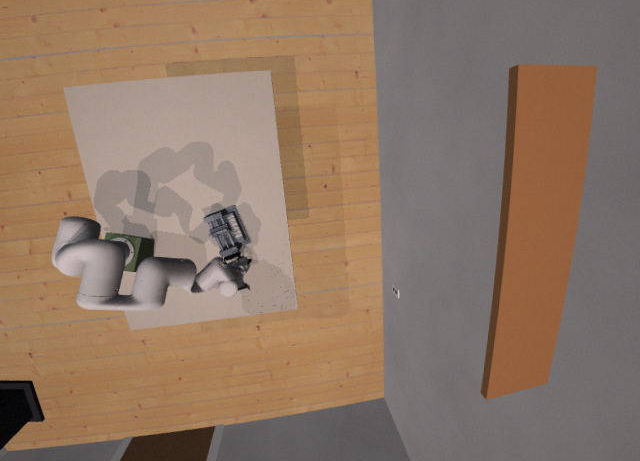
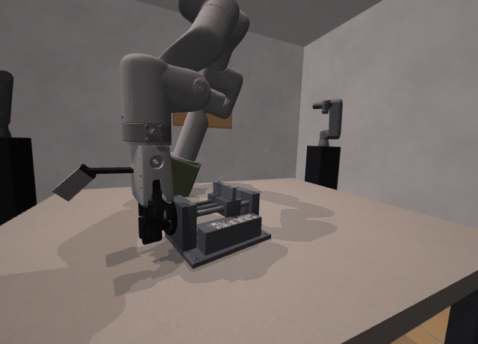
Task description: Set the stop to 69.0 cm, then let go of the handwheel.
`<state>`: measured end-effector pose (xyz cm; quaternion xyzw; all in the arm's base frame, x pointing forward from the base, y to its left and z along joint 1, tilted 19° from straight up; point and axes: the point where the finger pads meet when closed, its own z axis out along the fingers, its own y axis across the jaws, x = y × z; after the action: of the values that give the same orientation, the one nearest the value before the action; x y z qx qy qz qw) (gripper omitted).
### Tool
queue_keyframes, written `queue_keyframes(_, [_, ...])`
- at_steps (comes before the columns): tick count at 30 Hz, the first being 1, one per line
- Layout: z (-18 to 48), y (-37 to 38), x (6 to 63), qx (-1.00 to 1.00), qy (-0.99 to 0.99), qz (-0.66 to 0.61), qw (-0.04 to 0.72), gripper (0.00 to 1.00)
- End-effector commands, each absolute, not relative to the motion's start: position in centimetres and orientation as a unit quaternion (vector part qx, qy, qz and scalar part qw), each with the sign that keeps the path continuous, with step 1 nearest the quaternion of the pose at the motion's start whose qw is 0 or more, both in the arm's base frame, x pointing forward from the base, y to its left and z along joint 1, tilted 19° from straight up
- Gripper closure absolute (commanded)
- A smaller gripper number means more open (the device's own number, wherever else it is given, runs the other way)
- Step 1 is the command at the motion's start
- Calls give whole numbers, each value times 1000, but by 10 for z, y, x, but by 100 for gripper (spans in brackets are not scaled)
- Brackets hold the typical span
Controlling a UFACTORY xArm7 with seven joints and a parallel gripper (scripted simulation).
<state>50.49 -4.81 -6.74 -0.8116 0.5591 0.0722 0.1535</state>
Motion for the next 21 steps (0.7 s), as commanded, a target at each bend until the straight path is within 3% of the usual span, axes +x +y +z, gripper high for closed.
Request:
queue_keyframes(1, [-70, -49, 504, -811, 560, 71, 154, 94])
queue_keyframes(21, [-85, -51, 487, -811, 560, 71, 154, 94])
